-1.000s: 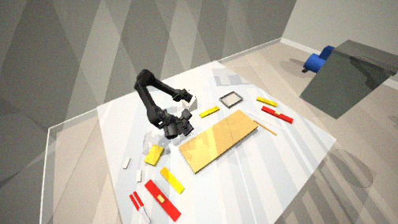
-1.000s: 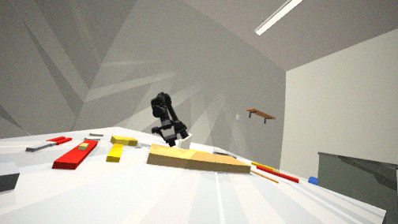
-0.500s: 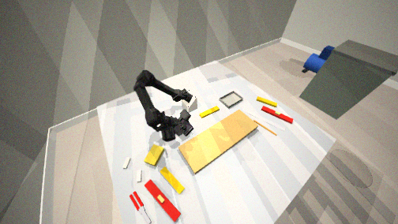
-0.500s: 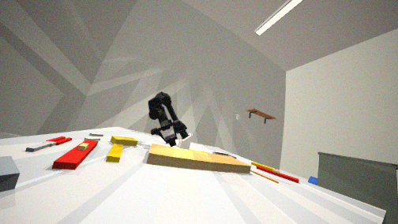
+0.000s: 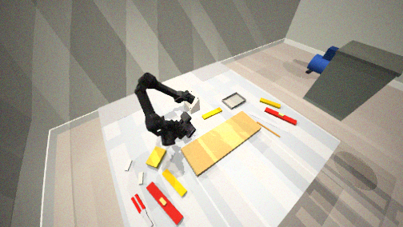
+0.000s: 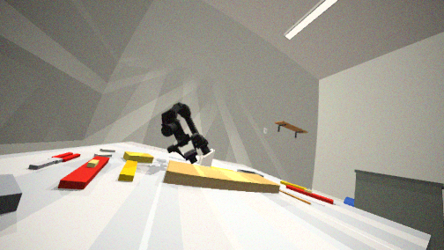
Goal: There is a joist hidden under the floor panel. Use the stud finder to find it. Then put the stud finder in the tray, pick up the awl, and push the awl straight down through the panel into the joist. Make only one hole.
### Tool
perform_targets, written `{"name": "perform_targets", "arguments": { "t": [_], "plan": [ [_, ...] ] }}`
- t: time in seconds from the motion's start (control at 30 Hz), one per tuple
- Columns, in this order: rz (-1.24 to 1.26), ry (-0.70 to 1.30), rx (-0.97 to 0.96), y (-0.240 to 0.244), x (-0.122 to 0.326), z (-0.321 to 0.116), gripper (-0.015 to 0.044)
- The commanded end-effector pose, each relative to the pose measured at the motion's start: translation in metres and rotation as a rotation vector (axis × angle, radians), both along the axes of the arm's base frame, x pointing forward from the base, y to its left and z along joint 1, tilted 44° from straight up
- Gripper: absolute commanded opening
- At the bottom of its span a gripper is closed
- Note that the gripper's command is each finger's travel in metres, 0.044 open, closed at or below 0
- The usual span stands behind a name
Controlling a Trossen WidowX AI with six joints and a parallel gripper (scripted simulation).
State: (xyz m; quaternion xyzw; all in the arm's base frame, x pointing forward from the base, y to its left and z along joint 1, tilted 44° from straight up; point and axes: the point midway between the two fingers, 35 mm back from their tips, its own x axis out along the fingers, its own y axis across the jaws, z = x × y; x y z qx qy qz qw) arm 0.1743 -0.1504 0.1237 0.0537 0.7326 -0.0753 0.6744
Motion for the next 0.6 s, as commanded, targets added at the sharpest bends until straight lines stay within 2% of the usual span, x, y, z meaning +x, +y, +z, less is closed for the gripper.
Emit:
{"name": "perform_targets", "arguments": {
  "t": [0.0,0.57],
  "plan": [
    [0.006,-0.012,0.037,0.0008,0.0009,0.0010,0.0000],
    [0.003,-0.042,0.125,-0.0054,0.0004,-0.0006,0.0000]
  ]
}}
